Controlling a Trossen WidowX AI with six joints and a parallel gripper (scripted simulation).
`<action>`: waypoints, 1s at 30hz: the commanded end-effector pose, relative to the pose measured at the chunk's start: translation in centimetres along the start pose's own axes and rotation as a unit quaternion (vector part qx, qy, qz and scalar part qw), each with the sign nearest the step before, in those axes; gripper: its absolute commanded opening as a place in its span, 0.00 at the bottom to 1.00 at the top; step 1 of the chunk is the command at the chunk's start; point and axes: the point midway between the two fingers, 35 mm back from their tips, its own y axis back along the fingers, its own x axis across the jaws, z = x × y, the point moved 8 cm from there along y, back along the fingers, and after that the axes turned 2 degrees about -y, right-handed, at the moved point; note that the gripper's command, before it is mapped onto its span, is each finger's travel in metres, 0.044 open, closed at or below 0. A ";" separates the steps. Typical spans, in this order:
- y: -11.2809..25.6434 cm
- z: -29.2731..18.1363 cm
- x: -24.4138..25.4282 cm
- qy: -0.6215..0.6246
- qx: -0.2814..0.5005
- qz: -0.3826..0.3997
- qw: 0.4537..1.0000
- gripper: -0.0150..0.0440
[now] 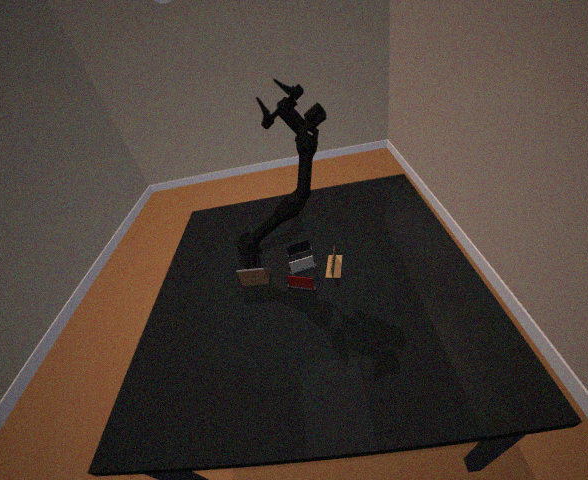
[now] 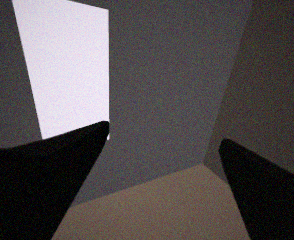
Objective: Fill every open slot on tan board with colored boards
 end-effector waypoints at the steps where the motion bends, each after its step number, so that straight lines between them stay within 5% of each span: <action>1: -0.1 0.1 -0.1 -0.001 -0.002 -0.001 1.000 0.89; 9: -5.3 3.4 -5.3 0.019 -0.068 -0.085 0.994 0.56; 20: -10.7 8.2 -14.3 0.116 -0.176 -0.263 0.942 0.56; 30: -10.7 14.4 -21.7 0.191 -0.257 -0.418 0.850 0.56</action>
